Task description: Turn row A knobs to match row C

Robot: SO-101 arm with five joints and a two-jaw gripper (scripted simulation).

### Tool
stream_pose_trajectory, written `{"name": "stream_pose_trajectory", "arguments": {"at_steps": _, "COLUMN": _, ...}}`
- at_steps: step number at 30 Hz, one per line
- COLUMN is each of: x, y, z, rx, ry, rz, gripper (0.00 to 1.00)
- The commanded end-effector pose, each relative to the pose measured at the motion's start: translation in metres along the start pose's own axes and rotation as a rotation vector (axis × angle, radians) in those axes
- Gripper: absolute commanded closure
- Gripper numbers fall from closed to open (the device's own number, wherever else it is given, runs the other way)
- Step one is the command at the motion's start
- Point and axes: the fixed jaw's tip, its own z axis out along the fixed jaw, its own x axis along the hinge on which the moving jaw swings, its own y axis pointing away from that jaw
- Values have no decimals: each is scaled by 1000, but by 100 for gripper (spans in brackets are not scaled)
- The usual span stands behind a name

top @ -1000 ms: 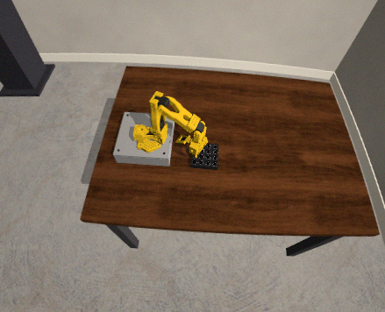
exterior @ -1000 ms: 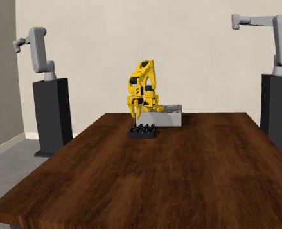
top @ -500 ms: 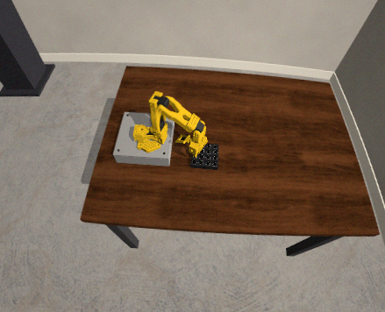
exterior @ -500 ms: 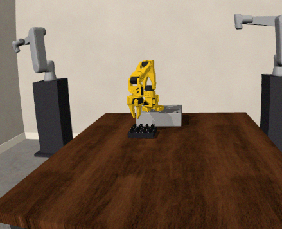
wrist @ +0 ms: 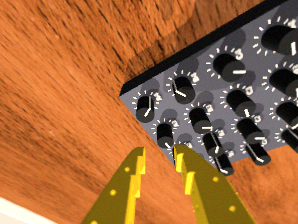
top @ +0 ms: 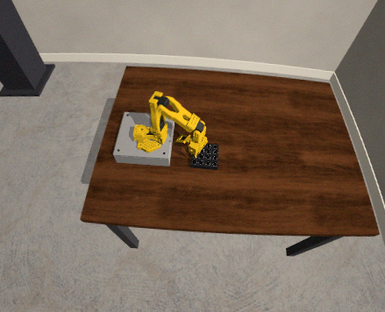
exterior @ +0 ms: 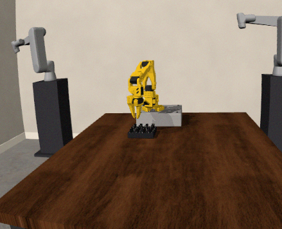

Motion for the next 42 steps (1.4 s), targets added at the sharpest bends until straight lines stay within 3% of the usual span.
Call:
{"name": "stream_pose_trajectory", "arguments": {"at_steps": 1, "x": -3, "y": 2, "z": 0, "rx": -1, "ry": -9, "rz": 37, "gripper": 92}}
{"name": "stream_pose_trajectory", "arguments": {"at_steps": 27, "x": -6, "y": 2, "z": 0, "rx": -2, "ry": -8, "rz": 401, "gripper": 92}}
{"name": "stream_pose_trajectory", "arguments": {"at_steps": 42, "x": -9, "y": 0, "z": 0, "rx": -4, "ry": -8, "rz": 850, "gripper": 92}}
